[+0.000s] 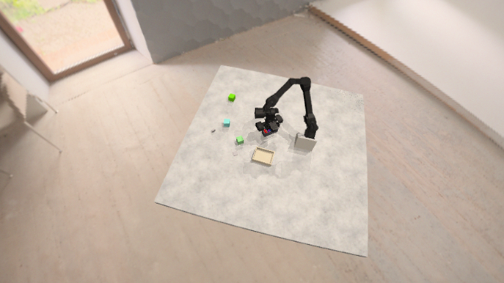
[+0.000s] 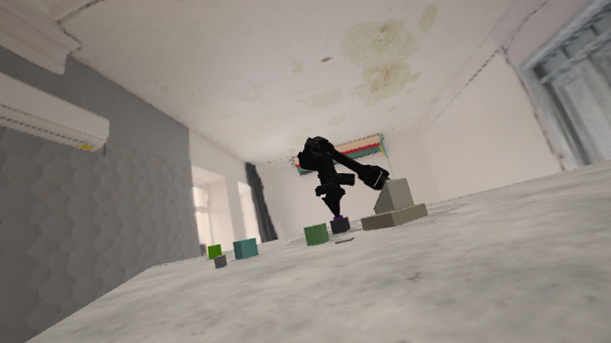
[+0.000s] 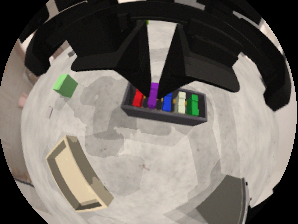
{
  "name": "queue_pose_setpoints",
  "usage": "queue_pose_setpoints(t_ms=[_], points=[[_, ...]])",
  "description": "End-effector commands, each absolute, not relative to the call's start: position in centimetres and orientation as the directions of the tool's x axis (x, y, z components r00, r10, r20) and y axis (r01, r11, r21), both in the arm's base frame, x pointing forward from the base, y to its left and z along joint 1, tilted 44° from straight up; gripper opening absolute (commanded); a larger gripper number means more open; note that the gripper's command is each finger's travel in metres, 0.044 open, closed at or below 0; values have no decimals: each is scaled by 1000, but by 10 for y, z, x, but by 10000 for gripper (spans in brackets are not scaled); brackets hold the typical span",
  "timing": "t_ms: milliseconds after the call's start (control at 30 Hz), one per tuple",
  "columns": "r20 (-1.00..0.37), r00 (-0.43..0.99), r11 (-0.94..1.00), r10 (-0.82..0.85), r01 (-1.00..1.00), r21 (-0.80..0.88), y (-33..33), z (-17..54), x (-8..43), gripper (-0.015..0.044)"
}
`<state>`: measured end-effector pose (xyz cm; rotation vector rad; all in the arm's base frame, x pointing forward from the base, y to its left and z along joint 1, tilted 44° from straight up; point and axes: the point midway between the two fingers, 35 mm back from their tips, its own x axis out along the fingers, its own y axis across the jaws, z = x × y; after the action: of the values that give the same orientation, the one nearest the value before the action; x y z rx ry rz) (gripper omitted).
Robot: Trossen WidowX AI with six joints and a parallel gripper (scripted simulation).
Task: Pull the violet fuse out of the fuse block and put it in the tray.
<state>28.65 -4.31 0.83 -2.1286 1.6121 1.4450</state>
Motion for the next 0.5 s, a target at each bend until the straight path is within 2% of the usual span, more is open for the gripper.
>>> queue_pose_setpoints(t_ms=[0, 467], points=[[-725, -10, -433, -688, -796, 422, -40, 11, 289, 0], [-725, -10, -433, -689, -796, 423, -35, 16, 289, 0]])
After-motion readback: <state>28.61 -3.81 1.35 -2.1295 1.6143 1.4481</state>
